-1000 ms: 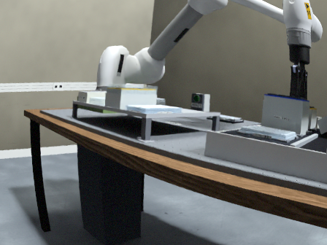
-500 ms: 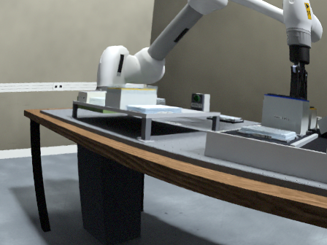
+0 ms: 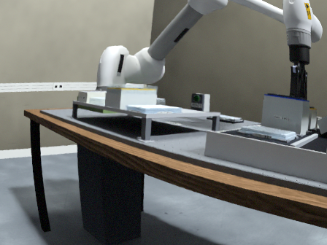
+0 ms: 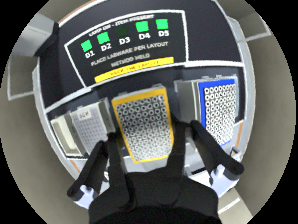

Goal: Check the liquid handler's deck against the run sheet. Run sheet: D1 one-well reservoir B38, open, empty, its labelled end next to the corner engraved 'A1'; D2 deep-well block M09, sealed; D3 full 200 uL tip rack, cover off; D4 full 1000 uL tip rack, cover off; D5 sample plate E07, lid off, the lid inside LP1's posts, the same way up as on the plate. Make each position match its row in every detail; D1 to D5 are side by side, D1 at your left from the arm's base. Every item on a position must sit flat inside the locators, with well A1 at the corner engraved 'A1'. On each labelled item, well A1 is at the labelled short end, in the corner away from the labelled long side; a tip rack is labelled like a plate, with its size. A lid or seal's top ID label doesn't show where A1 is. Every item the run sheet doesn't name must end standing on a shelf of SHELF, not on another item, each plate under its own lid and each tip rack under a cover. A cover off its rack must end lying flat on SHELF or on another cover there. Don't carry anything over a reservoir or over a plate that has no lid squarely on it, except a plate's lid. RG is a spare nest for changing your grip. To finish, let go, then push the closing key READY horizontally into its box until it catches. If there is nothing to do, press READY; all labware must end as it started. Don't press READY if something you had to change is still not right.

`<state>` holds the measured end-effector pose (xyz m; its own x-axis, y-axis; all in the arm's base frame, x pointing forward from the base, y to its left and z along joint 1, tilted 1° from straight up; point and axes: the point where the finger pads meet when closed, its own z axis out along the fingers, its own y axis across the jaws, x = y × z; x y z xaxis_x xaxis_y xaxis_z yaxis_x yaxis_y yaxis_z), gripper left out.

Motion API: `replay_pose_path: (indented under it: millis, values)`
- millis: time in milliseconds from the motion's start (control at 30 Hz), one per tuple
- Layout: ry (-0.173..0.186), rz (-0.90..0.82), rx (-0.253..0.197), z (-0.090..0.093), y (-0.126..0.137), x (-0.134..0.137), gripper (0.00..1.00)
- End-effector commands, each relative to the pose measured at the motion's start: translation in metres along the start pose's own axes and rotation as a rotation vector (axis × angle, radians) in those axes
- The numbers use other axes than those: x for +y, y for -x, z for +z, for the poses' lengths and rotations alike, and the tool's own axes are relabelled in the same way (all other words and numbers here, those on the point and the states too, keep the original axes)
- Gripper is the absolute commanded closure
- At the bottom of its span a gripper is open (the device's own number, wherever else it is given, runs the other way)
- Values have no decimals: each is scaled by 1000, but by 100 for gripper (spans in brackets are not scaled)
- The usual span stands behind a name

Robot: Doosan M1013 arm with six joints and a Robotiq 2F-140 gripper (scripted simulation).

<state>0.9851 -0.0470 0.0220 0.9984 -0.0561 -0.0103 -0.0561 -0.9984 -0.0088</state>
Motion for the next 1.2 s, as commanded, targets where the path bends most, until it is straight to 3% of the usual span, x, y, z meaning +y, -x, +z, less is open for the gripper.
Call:
replay_pose_path:
  millis: [0,1167]
  values:
    - [-4,-1,2,3,0,-5,90]
    - [-4,-1,2,14,0,-5,90]
